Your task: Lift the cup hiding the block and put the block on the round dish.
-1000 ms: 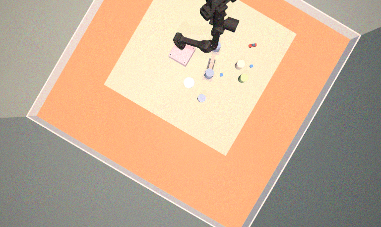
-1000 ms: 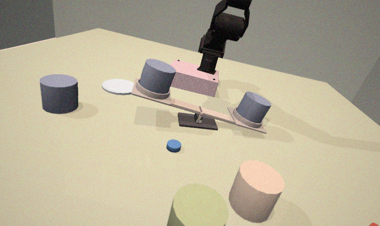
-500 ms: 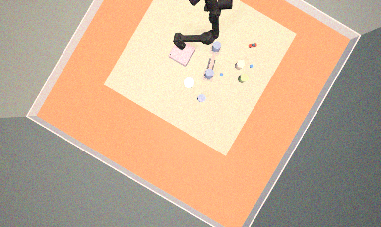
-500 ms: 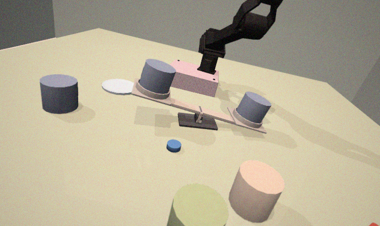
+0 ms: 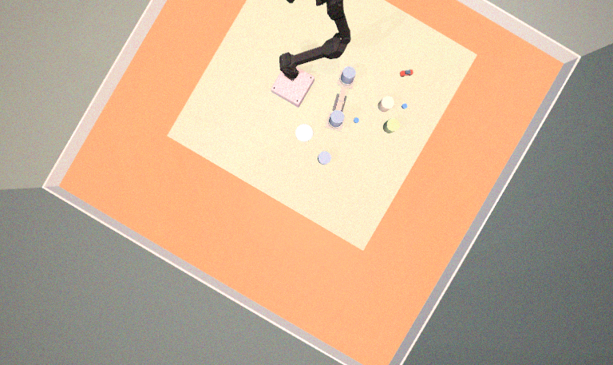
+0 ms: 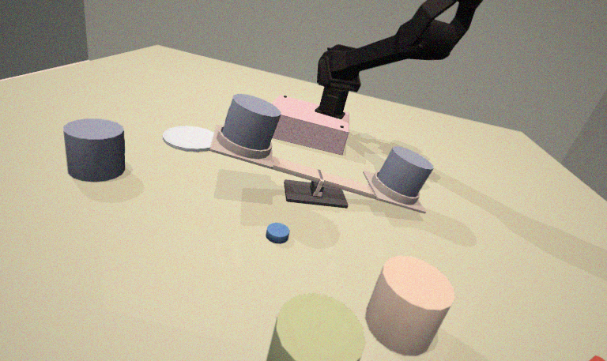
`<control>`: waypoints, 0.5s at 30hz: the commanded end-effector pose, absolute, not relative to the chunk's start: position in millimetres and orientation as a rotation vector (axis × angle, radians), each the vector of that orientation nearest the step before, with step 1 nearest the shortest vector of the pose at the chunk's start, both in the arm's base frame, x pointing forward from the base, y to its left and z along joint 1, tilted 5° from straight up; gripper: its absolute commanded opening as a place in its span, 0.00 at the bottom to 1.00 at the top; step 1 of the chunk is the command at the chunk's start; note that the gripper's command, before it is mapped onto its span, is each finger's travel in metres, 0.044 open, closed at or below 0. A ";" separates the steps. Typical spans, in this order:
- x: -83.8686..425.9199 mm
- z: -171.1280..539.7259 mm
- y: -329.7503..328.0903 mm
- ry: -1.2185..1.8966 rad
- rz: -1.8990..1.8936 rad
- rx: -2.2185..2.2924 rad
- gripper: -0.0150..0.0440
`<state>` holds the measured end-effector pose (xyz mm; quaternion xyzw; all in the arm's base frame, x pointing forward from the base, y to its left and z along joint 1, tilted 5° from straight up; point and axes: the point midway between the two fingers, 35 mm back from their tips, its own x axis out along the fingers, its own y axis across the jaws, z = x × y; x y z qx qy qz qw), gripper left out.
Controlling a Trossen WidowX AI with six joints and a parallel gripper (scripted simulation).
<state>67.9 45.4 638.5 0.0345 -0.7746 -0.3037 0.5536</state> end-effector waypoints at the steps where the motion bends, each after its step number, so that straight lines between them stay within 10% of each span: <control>1: 45.7 632.0 28.2 -1.807 -0.802 0.153 1.00; 15: 4.9 604.3 -24.4 -1.622 -1.014 0.364 1.00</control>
